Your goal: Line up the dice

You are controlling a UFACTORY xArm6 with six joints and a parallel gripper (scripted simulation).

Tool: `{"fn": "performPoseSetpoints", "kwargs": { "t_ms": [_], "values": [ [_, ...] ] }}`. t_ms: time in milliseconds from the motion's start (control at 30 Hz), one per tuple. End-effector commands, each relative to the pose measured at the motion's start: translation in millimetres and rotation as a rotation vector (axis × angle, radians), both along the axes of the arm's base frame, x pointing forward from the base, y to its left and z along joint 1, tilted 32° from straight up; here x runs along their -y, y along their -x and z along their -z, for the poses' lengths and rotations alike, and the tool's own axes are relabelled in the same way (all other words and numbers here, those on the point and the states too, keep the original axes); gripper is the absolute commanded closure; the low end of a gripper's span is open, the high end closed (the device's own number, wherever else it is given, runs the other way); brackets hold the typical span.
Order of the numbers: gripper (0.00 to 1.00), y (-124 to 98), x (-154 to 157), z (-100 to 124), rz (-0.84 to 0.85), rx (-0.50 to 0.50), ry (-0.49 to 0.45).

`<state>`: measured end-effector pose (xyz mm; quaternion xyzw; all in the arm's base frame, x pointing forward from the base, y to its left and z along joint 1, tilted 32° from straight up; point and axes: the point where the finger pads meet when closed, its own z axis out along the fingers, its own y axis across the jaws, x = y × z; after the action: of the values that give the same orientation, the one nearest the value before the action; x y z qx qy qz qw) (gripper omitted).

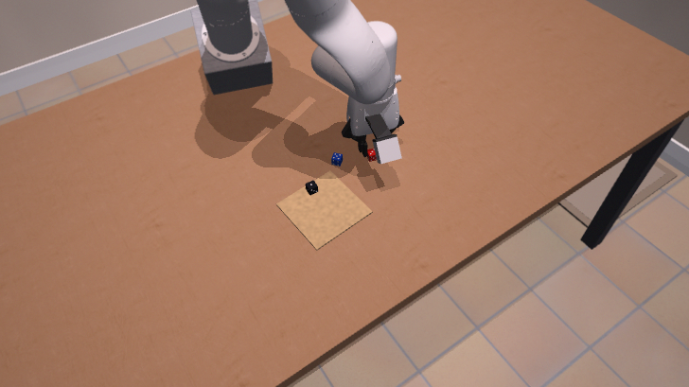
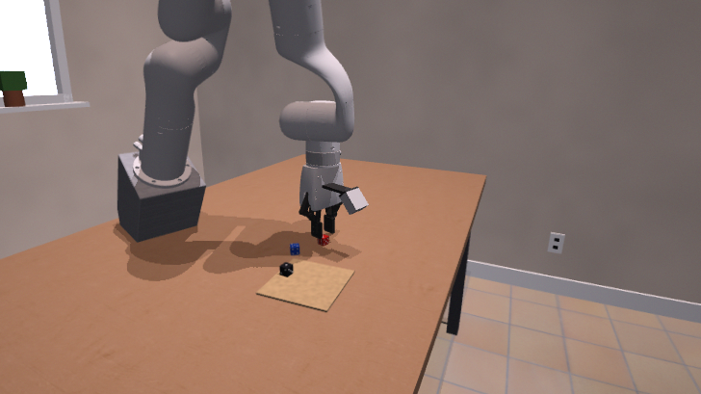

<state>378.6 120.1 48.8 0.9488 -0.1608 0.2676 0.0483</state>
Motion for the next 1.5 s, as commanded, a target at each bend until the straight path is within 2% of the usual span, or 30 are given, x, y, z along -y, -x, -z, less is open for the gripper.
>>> {"fn": "performPoseSetpoints", "kwargs": {
  "t_ms": [0,500,1467],
  "values": [
    [0.64,-1,0,1,-0.001,0.002,-0.001],
    [0.64,-11,3,17,-0.001,0.002,-0.001],
    [0.64,-11,3,18,-0.001,0.002,-0.001]
  ]
}}
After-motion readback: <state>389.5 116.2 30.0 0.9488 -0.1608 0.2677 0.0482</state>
